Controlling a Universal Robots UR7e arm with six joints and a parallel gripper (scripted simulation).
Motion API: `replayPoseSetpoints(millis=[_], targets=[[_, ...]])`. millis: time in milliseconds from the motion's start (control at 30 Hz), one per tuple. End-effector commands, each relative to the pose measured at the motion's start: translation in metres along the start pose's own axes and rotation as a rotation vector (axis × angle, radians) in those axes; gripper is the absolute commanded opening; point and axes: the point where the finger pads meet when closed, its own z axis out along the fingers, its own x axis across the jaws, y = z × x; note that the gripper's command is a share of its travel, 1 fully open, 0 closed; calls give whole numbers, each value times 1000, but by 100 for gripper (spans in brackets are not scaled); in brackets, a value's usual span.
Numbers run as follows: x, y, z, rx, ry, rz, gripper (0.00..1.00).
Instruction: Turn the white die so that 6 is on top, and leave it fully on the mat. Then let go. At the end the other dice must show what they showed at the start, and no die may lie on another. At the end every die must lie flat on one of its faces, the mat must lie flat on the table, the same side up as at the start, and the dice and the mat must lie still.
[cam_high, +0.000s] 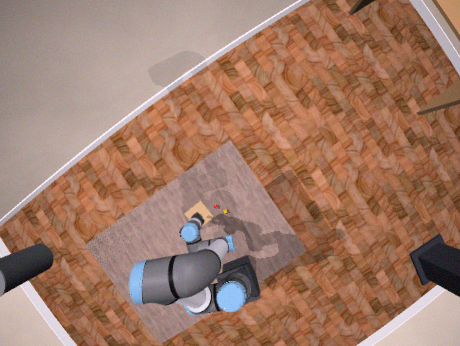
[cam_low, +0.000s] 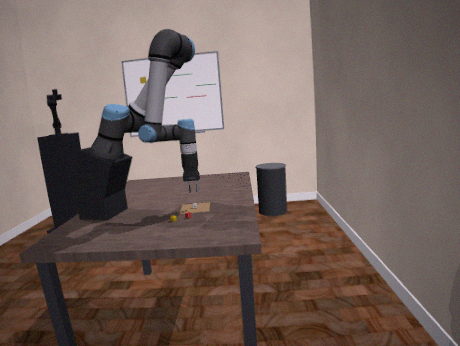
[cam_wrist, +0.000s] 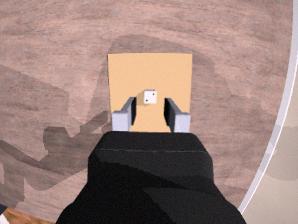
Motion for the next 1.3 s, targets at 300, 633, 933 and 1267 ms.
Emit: replayPoseSetpoints(millis=[300, 633, 933, 1267], targets=[[0, 0, 9, 0, 1, 0, 70], [0, 0, 20, 0, 1, 0, 70], [0, 0, 35, 0, 1, 0, 70], [0, 1, 45, 0, 1, 0, 70]])
